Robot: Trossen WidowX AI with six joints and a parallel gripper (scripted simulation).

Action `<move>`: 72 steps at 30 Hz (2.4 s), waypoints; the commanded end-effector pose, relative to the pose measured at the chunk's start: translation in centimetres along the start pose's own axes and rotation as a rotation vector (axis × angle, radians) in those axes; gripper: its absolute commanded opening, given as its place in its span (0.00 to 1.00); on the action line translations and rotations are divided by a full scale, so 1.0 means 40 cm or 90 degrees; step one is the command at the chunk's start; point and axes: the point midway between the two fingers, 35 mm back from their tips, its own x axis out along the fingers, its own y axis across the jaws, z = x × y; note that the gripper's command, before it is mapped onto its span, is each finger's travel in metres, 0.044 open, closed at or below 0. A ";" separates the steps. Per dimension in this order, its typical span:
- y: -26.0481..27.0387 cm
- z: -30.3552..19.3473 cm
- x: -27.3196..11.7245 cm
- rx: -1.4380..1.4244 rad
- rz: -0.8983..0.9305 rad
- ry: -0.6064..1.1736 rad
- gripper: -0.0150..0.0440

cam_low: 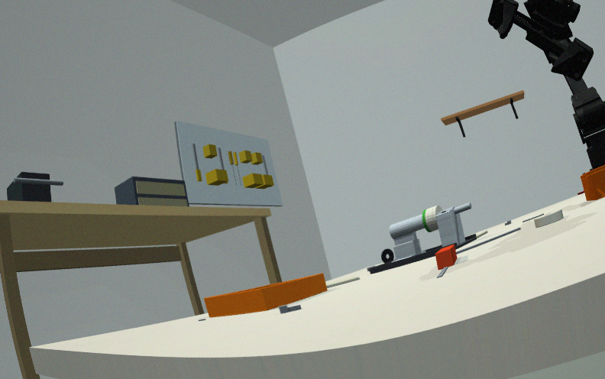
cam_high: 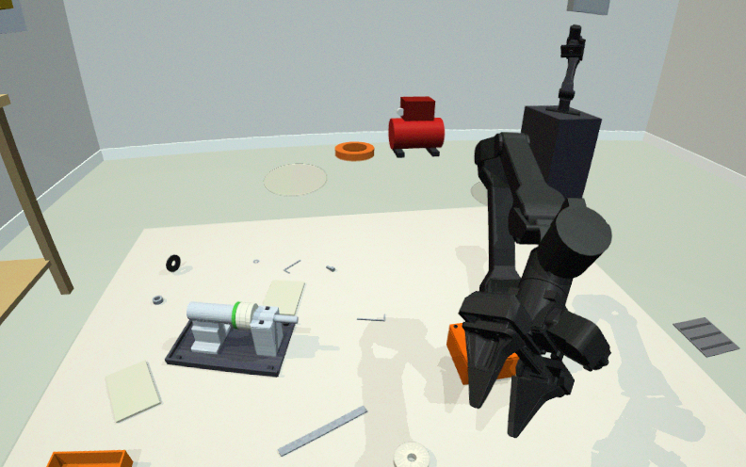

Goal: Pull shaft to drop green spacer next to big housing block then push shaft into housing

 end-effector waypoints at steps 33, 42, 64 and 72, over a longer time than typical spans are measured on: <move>-0.032 -1.023 -0.130 1.039 -0.454 0.487 1.00; -0.029 -1.027 -0.140 1.039 -0.454 0.487 1.00; -0.029 -1.027 -0.140 1.039 -0.454 0.487 1.00; -0.034 -1.033 -0.137 1.039 -0.454 0.487 1.00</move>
